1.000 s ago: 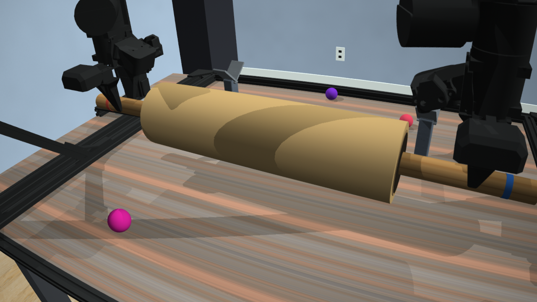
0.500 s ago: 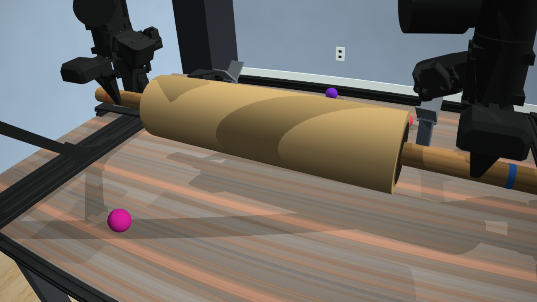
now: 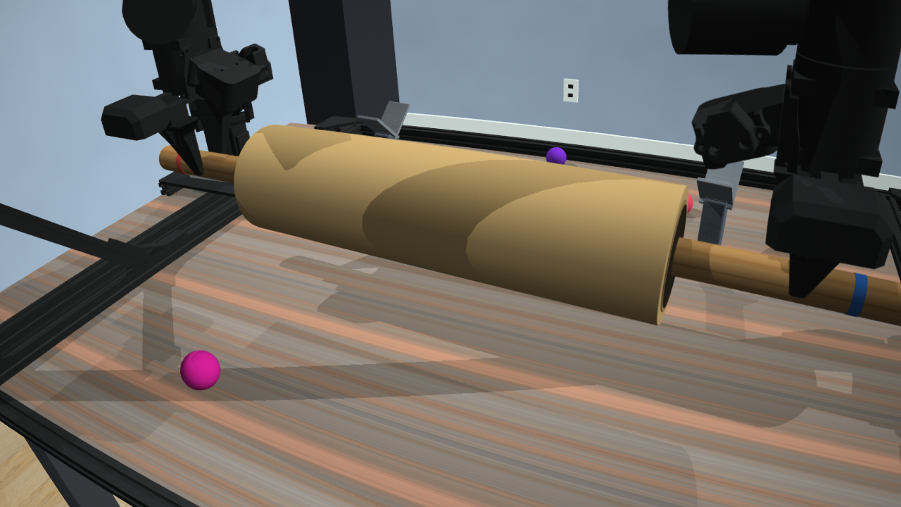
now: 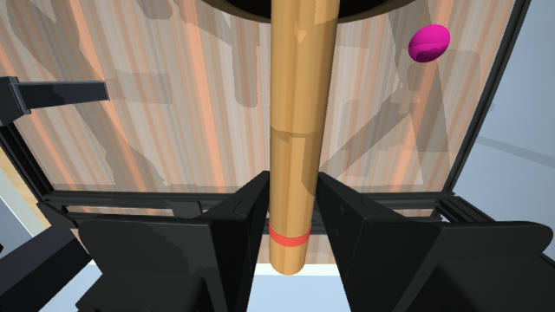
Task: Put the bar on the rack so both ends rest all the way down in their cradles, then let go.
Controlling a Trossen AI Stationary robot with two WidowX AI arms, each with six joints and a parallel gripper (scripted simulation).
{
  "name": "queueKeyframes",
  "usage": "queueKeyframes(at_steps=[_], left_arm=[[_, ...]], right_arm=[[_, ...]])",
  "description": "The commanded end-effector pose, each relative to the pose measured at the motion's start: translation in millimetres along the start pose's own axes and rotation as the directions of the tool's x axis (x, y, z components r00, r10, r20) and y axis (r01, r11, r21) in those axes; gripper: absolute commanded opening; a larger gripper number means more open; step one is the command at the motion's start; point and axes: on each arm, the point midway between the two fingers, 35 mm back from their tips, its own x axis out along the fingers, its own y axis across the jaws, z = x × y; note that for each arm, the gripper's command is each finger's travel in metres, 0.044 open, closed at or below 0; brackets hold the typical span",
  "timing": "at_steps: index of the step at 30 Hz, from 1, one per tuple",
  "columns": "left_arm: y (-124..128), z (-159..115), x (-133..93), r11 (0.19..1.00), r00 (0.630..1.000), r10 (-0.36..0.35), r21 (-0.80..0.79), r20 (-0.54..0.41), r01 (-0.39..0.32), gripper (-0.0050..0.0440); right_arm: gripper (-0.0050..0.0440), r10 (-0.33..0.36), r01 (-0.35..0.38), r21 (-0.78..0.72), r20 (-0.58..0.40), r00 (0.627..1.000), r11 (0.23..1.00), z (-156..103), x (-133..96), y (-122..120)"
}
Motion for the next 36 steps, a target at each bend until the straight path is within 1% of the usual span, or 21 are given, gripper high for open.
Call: queueKeyframes(at_steps=[1, 10, 12, 18, 20, 33, 35, 36], left_arm=[[-2, 0, -8, 1.000, 1.000, -0.022, 0.002, 0.014, 0.022, 0.0000], [-2, 0, -8, 1.000, 1.000, -0.022, 0.002, 0.014, 0.022, 0.0000], [2, 0, -9, 1.000, 1.000, -0.022, 0.005, 0.014, 0.022, 0.0000], [35, -2, -13, 0.999, 1.000, -0.022, 0.029, 0.012, 0.022, 0.0000], [35, -2, -13, 0.999, 1.000, -0.022, 0.029, 0.012, 0.022, 0.0000], [101, -11, -13, 0.997, 1.000, -0.022, 0.071, 0.012, 0.021, 0.0000], [111, -12, -13, 0.997, 1.000, -0.022, 0.076, 0.012, 0.021, 0.0000], [111, -12, -13, 0.997, 1.000, -0.022, 0.076, 0.012, 0.021, 0.0000]], right_arm=[[0.0000, 0.010, -0.010, -0.002, 0.018, 1.000, 1.000, 2, -8, 1], [0.0000, 0.010, -0.010, -0.002, 0.018, 1.000, 1.000, 2, -8, 1], [0.0000, 0.010, -0.010, 0.000, 0.018, 1.000, 1.000, 2, -8, -1], [0.0000, 0.010, -0.011, 0.024, 0.020, 1.000, 1.000, 6, -12, -20], [0.0000, 0.010, -0.011, 0.024, 0.020, 1.000, 1.000, 6, -12, -20], [0.0000, 0.010, -0.012, 0.066, 0.020, 1.000, 0.998, 16, -13, -62], [0.0000, 0.010, -0.012, 0.071, 0.020, 1.000, 0.997, 18, -13, -69], [0.0000, 0.010, -0.012, 0.071, 0.020, 1.000, 0.997, 18, -13, -69]])
